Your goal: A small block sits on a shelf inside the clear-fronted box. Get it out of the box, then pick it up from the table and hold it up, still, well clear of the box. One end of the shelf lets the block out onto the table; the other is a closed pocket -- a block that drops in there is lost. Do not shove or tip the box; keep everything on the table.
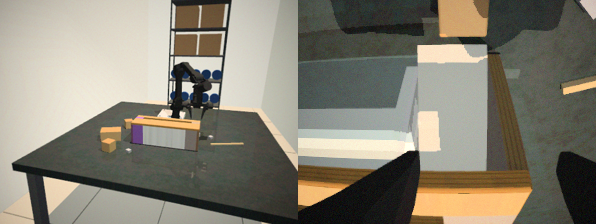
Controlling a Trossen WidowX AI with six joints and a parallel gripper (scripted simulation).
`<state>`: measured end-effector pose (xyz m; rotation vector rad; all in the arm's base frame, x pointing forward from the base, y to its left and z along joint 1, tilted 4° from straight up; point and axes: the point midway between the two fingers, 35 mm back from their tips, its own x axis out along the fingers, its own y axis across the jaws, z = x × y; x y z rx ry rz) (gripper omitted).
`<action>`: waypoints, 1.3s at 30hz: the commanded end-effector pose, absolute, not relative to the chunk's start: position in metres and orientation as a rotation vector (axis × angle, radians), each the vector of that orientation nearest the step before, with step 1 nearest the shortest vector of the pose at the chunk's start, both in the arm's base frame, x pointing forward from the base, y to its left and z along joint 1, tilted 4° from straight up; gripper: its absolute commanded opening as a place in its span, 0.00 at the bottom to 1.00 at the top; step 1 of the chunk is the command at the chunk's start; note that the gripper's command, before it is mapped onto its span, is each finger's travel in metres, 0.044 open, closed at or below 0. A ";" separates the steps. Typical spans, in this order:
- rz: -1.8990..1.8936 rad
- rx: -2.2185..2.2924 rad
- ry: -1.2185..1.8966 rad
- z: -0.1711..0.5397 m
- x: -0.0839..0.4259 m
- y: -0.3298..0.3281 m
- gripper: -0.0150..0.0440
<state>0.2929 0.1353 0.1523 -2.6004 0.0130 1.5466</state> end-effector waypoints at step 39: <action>1.586 -2.595 0.032 0.043 0.293 0.138 0.74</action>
